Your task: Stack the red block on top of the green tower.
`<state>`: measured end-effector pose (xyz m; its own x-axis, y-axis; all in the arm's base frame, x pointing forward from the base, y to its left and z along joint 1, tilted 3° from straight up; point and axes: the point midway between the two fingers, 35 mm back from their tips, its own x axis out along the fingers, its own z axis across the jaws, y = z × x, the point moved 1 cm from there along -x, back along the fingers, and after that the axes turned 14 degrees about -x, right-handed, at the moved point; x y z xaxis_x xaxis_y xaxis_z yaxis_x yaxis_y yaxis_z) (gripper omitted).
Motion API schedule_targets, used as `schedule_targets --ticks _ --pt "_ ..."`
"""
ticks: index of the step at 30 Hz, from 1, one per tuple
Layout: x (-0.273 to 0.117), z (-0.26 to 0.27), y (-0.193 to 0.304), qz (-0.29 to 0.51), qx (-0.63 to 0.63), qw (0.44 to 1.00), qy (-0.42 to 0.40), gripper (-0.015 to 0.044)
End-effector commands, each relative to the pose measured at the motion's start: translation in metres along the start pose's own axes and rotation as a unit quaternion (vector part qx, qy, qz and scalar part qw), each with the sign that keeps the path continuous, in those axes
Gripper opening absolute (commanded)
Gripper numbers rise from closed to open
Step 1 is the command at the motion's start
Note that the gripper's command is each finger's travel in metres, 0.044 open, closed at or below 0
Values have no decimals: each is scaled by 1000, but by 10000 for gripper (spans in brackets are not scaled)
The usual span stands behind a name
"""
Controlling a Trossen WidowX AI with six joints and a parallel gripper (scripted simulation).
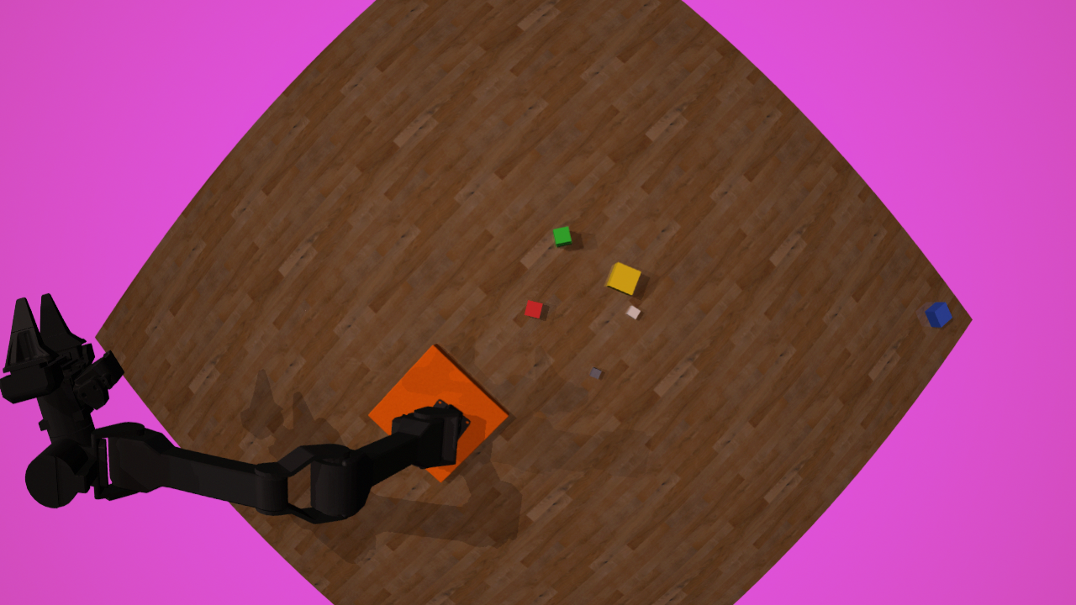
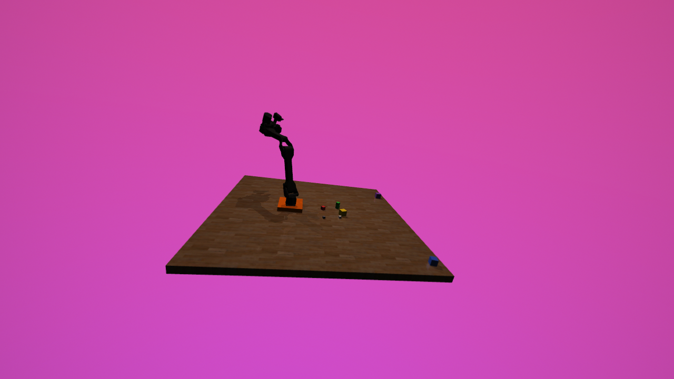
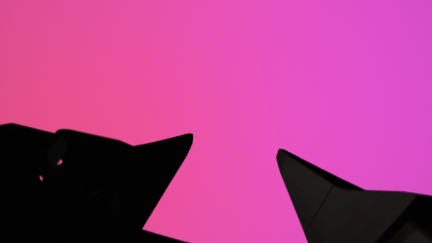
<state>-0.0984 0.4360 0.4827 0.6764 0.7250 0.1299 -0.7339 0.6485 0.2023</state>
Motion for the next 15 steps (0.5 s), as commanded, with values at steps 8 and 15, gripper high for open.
schedule_targets --ticks 8,15 --pt "45 -18 -30 -21 -160 987 8 440" --pt "98 -44 -79 -46 -317 947 41 440"
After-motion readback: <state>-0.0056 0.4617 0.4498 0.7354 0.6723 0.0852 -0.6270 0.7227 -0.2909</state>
